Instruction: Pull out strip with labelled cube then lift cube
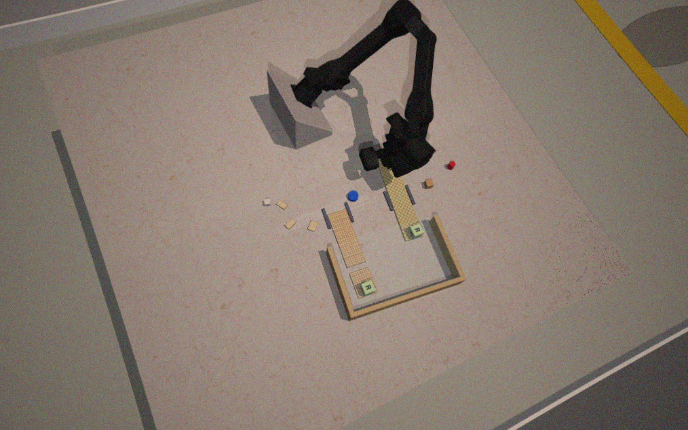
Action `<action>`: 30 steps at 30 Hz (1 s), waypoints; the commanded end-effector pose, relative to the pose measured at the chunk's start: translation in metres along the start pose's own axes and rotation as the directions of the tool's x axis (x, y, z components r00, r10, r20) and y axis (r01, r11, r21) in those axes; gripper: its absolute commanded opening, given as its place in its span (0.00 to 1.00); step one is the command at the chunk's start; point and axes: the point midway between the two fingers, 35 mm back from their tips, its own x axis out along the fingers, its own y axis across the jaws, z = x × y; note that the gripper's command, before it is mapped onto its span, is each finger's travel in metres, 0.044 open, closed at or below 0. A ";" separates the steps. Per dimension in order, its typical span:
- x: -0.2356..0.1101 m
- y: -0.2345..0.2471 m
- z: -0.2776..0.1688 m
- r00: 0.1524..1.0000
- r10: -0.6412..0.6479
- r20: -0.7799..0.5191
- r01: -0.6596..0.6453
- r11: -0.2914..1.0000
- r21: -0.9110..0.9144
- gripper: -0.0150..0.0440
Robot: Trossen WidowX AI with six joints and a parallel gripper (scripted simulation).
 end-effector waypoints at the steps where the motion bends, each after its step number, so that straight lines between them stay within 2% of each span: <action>1: 0.005 -0.002 -0.013 1.000 -0.006 -0.024 0.006 1.000 0.011 0.25; 30: 0.004 -0.003 -0.055 1.000 -0.006 -0.025 0.006 1.000 0.013 0.25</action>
